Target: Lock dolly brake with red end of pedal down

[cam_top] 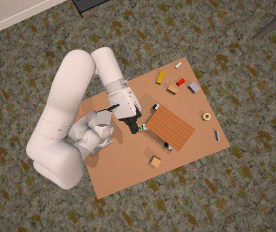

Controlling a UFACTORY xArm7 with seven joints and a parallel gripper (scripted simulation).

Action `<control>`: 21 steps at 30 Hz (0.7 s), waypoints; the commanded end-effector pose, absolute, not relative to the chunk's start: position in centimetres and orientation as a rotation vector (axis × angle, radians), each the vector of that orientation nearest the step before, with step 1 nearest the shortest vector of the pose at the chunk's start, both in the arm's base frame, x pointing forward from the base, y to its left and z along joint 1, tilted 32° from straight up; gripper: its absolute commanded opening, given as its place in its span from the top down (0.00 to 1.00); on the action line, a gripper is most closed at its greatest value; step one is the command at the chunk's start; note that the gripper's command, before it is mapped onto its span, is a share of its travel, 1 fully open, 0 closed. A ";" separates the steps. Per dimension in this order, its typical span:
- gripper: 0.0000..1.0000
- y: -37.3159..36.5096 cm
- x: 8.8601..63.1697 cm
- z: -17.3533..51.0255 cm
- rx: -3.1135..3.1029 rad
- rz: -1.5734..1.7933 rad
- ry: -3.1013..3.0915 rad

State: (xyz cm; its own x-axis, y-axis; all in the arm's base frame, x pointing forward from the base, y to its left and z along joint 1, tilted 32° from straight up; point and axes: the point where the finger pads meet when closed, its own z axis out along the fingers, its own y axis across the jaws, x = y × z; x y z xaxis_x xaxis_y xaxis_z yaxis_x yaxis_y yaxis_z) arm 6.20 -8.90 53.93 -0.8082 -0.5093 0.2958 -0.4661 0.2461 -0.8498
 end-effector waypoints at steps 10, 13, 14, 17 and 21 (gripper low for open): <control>1.00 -12.5 8.4 48.8 -1.101 -1.392 2.429; 1.00 -12.5 8.4 48.8 -1.101 -1.392 2.429; 1.00 -12.5 8.4 48.8 -1.101 -1.392 2.429; 1.00 -12.5 8.4 48.8 -1.101 -1.392 2.429; 1.00 -12.5 8.4 48.8 -1.101 -1.392 2.429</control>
State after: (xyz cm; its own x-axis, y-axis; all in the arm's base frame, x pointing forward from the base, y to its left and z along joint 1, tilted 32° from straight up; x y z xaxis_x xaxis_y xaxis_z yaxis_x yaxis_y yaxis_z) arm 8.40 -12.41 48.75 -0.7249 -0.6484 0.2328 -0.5280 0.3059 -0.7922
